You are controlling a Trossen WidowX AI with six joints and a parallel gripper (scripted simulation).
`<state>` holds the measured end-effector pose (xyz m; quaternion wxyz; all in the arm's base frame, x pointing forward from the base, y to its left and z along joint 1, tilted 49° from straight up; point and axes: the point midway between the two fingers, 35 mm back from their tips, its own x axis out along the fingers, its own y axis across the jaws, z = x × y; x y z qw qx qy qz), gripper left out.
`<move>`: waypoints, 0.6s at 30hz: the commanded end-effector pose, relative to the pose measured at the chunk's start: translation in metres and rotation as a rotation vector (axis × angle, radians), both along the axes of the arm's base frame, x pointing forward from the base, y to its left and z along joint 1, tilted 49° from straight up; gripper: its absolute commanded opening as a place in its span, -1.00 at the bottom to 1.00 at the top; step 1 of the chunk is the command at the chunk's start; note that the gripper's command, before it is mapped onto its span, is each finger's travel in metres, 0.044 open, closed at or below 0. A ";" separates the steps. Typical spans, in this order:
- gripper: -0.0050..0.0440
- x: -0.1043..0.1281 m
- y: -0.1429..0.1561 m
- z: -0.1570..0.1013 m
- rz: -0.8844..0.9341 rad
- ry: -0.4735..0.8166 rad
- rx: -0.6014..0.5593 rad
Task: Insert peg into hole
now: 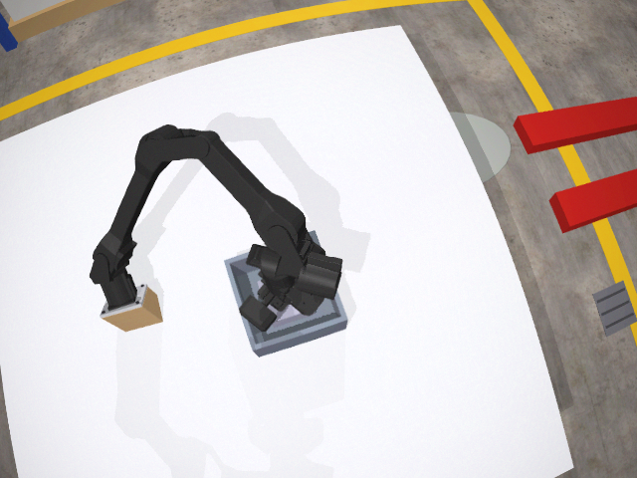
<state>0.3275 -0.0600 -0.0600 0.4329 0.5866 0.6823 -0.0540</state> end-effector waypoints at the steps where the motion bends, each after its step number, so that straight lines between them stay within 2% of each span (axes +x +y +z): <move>1: -0.80 0.000 0.000 0.000 0.000 0.000 0.000; 6: -0.80 0.000 0.000 0.000 0.000 0.000 0.000; 12: -0.21 0.000 0.000 0.000 0.000 0.000 0.000; 18: -0.18 0.000 0.000 0.000 0.000 0.000 0.000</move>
